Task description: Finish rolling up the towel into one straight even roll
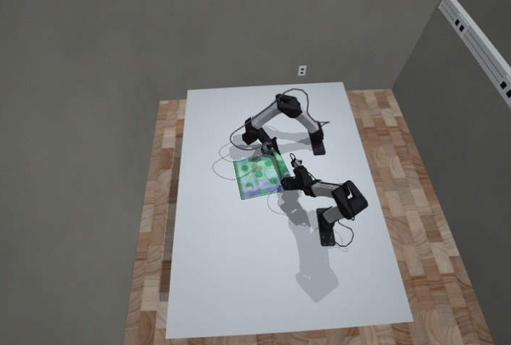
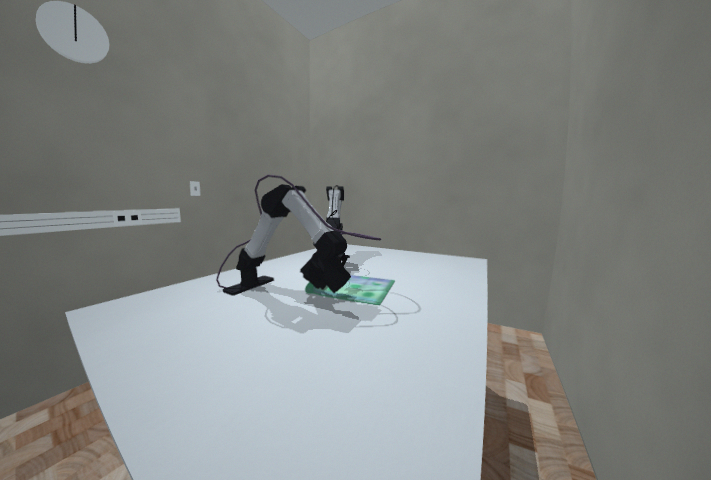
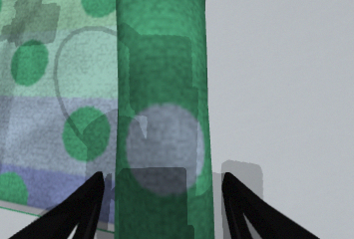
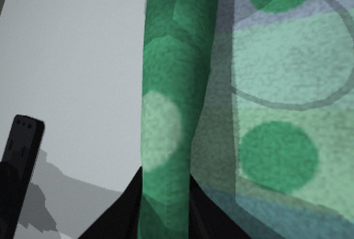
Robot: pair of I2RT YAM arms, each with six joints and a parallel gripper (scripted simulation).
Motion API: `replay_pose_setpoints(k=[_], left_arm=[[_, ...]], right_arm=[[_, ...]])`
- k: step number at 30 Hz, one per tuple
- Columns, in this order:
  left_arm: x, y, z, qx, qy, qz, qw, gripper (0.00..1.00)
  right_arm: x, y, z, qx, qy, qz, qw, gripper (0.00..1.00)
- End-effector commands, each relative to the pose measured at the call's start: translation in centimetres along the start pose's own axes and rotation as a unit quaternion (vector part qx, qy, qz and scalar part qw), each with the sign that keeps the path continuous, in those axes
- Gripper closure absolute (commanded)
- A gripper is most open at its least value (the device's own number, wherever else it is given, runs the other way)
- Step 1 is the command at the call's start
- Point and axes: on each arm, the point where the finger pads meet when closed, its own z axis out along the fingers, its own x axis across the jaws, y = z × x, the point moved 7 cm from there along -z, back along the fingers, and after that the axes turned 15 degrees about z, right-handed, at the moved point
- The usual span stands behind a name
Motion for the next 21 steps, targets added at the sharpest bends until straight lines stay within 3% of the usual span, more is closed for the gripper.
replay_pose_setpoints(k=[1,9,21], left_arm=[[0.76,0.88,0.05,-0.015,0.014,0.0,1.0,0.23],[0.76,0.88,0.05,-0.015,0.014,0.0,1.0,0.57],[0.76,0.88,0.05,-0.015,0.014,0.0,1.0,0.67]], right_arm=[[-0.52,-0.3,0.61,0.01,0.007,0.007,1.0,0.74],[-0.52,-0.3,0.61,0.01,0.007,0.007,1.0,0.74],[-0.52,-0.3,0.61,0.01,0.007,0.007,1.0,0.74]])
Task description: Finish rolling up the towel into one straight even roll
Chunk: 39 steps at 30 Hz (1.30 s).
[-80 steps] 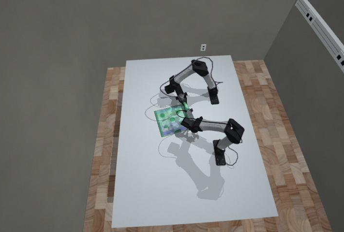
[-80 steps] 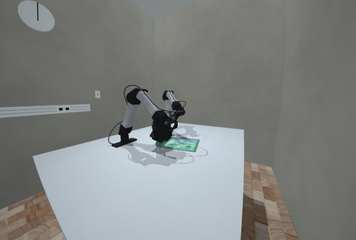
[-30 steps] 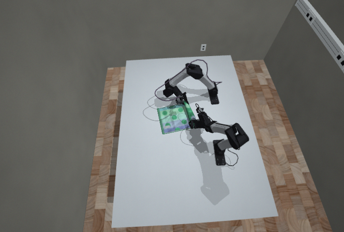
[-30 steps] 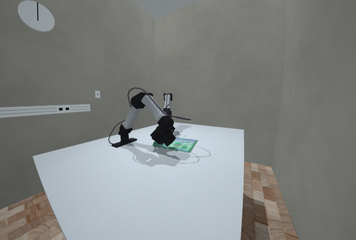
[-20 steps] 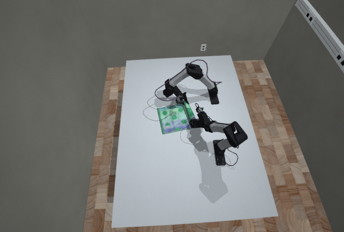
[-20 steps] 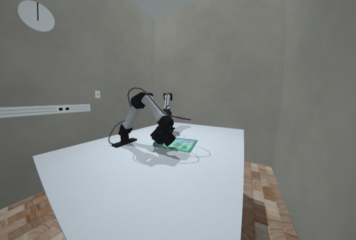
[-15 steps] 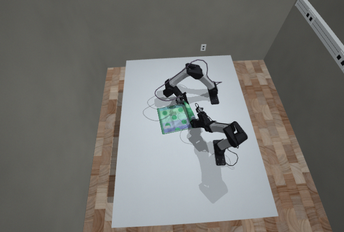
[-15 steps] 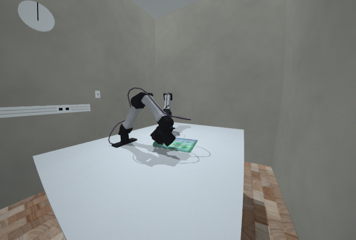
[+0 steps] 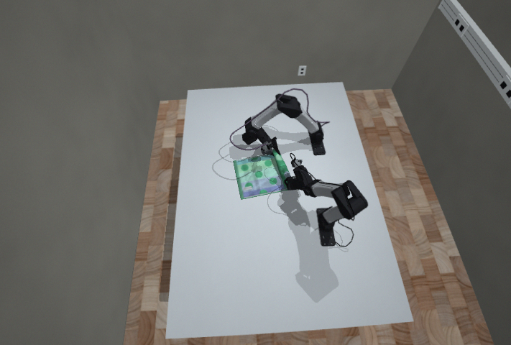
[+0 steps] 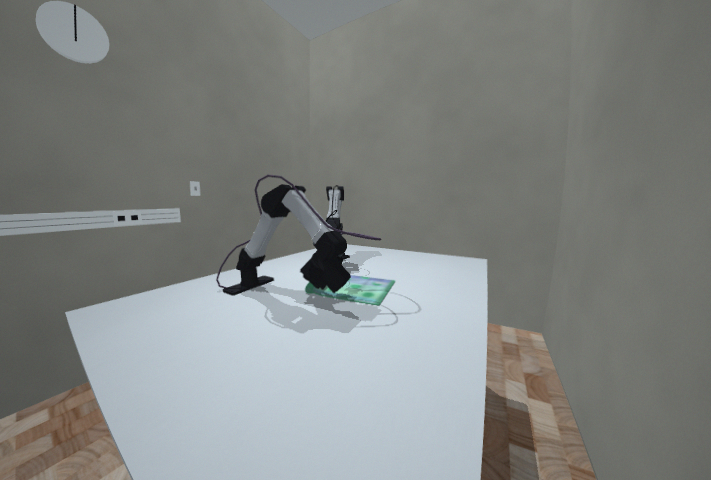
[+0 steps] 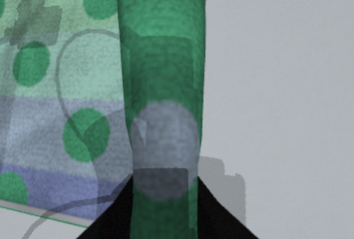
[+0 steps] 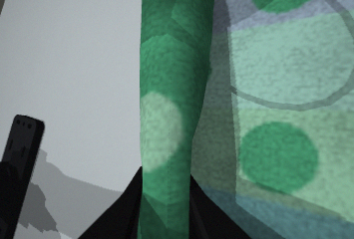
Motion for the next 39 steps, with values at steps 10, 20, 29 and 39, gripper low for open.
replay_pose_setpoints(k=[10,20,29,39], left_arm=[[0.7,0.8,0.0,-0.012,0.012,0.0,1.0,0.7],[0.7,0.8,0.0,-0.012,0.012,0.0,1.0,0.7],[0.7,0.8,0.0,-0.012,0.012,0.0,1.0,0.7],[1.2,0.7,0.0,-0.021,-0.02,-0.027,0.999,0.7]], right_arm=[[-0.5,-0.3,0.6,0.01,0.007,0.007,1.0,0.74],[-0.1,-0.1,0.3,0.01,0.007,0.007,1.0,0.47],[0.3,0.2,-0.1,0.01,0.007,0.007,1.0,0.15],[0.3,0.2,-3.6,0.01,0.007,0.007,1.0,0.15]])
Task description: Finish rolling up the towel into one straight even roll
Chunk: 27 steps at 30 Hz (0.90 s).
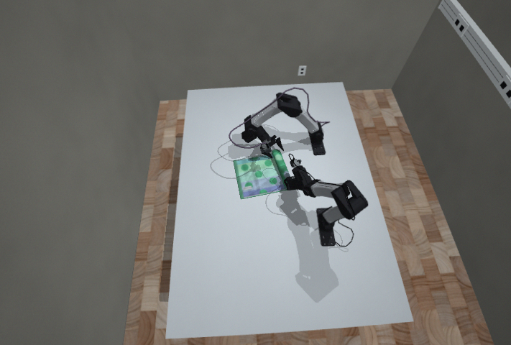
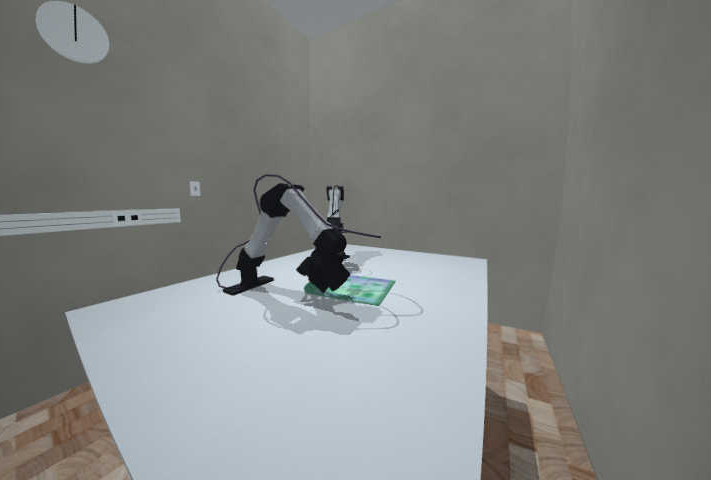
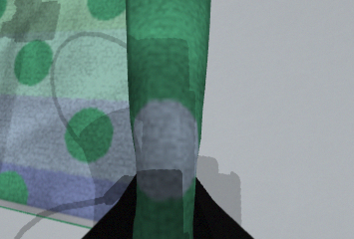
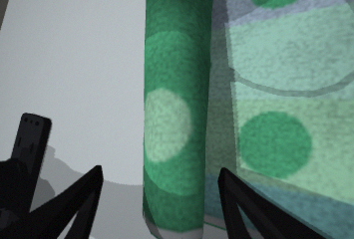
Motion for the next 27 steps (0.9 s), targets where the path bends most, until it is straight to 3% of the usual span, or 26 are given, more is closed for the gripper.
replay_pose_setpoints(k=[1,6,14,27], left_arm=[[0.9,0.7,0.0,-0.017,-0.022,-0.023,0.999,0.7],[1.5,0.6,-0.1,-0.028,-0.063,-0.058,0.996,0.7],[2.4,0.3,0.0,-0.044,-0.126,-0.11,0.985,0.7],[3.9,-0.5,0.4,-0.076,-0.25,-0.214,0.941,0.7]], right_arm=[[-0.1,0.4,-3.2,0.008,0.01,-0.004,1.0,0.15],[-0.1,0.5,-5.6,0.008,0.01,-0.004,1.0,0.15],[0.1,0.5,-6.0,0.006,0.001,-0.011,1.0,0.14],[3.1,0.3,-4.5,-0.034,-0.132,-0.118,0.984,0.09]])
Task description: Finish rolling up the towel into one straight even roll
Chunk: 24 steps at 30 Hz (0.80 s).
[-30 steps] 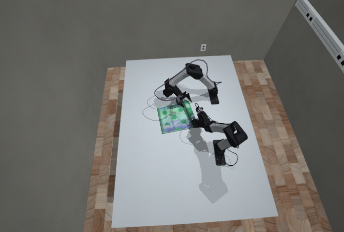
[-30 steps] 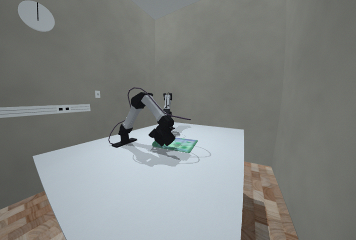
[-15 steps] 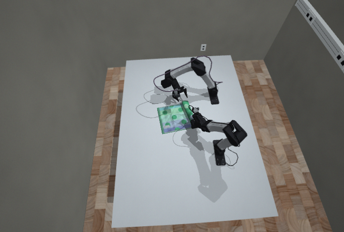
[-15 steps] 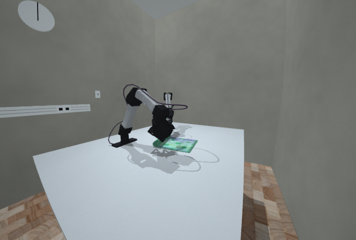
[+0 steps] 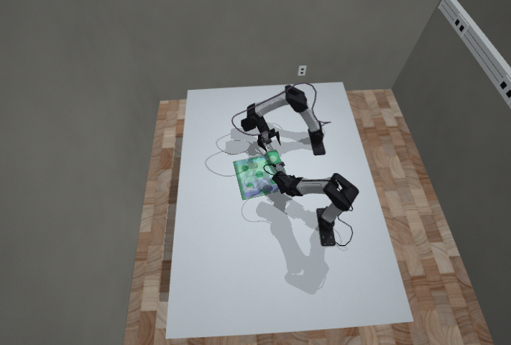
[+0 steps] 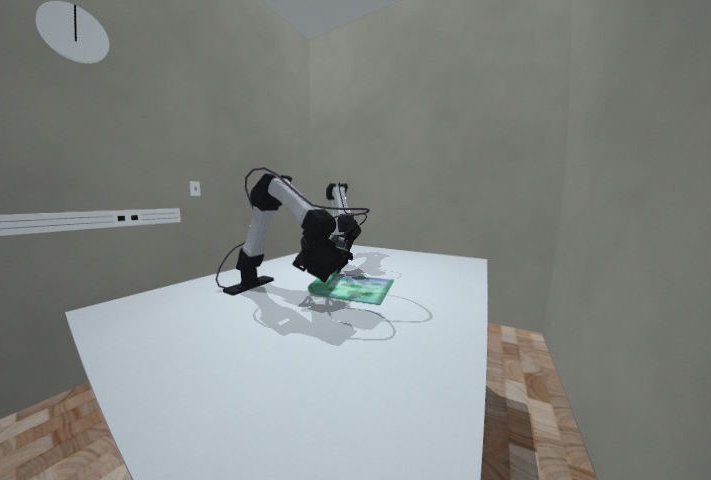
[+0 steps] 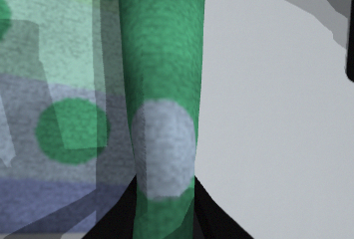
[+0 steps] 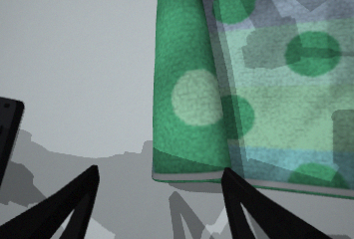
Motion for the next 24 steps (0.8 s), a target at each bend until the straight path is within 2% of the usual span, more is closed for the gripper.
replay_pose_setpoints(k=[1,13,20,24], left_arm=[[0.1,0.7,0.0,-0.022,-0.068,-0.029,0.997,0.7],[1.5,0.3,0.1,-0.047,-0.179,-0.123,0.975,0.7],[1.8,0.2,0.2,-0.052,-0.203,-0.144,0.967,0.7],[1.9,0.2,0.2,-0.053,-0.209,-0.149,0.965,0.7]], right_arm=[[1.5,0.7,-0.2,-0.018,-0.055,-0.066,0.996,0.09],[5.4,0.4,2.0,-0.071,-0.227,-0.204,0.949,0.04],[6.1,0.3,2.4,-0.08,-0.257,-0.228,0.936,0.03],[6.1,0.3,2.4,-0.08,-0.258,-0.228,0.935,0.02]])
